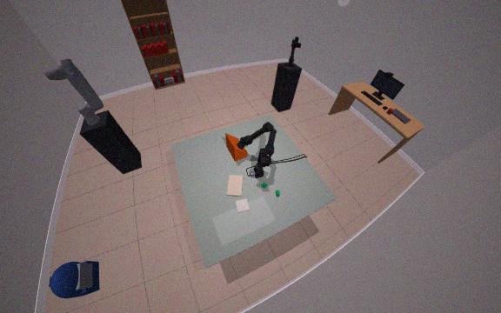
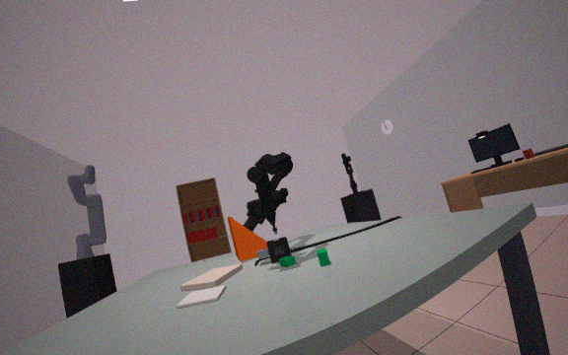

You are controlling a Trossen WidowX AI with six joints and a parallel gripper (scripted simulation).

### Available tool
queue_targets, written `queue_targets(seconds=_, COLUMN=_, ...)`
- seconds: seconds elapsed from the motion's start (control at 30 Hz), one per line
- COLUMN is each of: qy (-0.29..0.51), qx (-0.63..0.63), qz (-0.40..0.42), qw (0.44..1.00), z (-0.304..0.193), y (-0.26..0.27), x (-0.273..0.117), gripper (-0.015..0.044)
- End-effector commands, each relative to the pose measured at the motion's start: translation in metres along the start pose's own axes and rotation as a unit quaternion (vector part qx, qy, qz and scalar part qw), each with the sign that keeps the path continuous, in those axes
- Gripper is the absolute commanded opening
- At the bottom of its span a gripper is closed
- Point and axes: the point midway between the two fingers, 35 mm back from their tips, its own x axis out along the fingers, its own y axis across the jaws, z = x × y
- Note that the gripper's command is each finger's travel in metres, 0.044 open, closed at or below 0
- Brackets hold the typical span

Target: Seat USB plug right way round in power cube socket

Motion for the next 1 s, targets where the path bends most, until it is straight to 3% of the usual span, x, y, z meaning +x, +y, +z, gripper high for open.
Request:
queue_targets(seconds=0.0, qy=0.001, qx=-0.041, qz=0.001, qw=0.999, z=-0.0007, y=0.0004, x=0.0006, gripper=0.0000)
queue_targets(seconds=0.57, qy=0.000, qx=-0.258, qz=0.001, qw=0.966, z=-0.0007, y=0.0004, x=0.0007, gripper=0.0000)
queue_targets(seconds=0.97, qy=0.000, qx=-0.266, qz=0.001, qw=0.964, z=-0.0007, y=0.0004, x=0.0007, gripper=0.0000)
